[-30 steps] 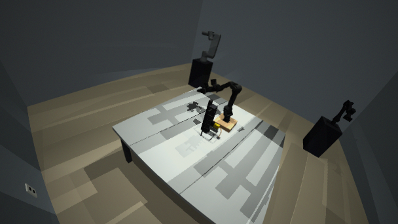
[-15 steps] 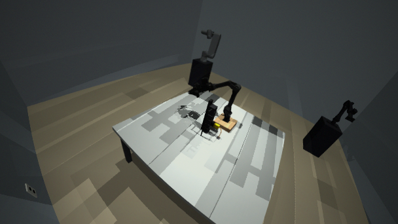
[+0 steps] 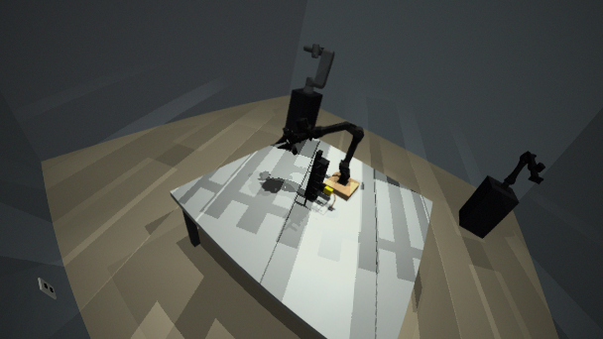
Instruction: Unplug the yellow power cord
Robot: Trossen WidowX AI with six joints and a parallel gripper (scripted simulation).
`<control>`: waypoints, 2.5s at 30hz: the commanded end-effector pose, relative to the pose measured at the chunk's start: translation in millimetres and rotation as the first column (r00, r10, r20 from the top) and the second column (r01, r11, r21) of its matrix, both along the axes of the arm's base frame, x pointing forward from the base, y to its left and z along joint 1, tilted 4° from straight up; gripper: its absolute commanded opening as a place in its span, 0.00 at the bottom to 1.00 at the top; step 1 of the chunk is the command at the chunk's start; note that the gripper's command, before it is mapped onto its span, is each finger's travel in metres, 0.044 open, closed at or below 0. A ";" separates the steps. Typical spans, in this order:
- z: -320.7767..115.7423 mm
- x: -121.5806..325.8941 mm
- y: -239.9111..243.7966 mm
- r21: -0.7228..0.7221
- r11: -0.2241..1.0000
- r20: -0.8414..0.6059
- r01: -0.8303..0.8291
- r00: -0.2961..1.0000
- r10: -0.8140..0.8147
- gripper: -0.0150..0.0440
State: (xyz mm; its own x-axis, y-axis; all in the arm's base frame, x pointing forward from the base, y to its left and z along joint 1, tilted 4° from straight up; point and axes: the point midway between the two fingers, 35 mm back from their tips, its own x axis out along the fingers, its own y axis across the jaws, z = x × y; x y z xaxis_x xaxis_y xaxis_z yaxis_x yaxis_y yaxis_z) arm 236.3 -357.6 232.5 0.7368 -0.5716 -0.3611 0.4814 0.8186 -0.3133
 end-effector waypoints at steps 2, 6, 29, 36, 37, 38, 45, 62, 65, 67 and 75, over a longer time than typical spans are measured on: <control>15.0 49.5 27.4 -0.091 0.989 -0.072 -0.119 0.991 0.113 0.53; 23.4 80.7 51.6 -0.146 0.968 -0.121 -0.204 0.975 0.187 0.53; 71.9 210.4 266.7 -0.491 0.578 -0.381 -0.651 0.758 0.529 0.53; 35.7 208.7 331.6 -0.426 0.460 -0.481 -0.779 0.626 0.614 0.53; 32.1 207.3 336.3 -0.413 0.453 -0.489 -0.790 0.612 0.621 0.53; 28.4 205.1 341.3 -0.395 0.456 -0.490 -0.798 0.602 0.630 0.53; -47.6 147.5 387.9 -0.054 0.316 -0.724 -0.947 0.255 0.641 0.53; -104.4 5.8 412.5 0.531 0.067 -0.783 -0.845 -0.459 0.419 0.53; -104.4 5.8 412.5 0.531 0.067 -0.783 -0.845 -0.459 0.419 0.53; -104.4 5.8 412.5 0.531 0.067 -0.783 -0.845 -0.459 0.419 0.53; -104.4 6.9 412.8 0.531 0.067 -0.783 -0.845 -0.459 0.419 0.53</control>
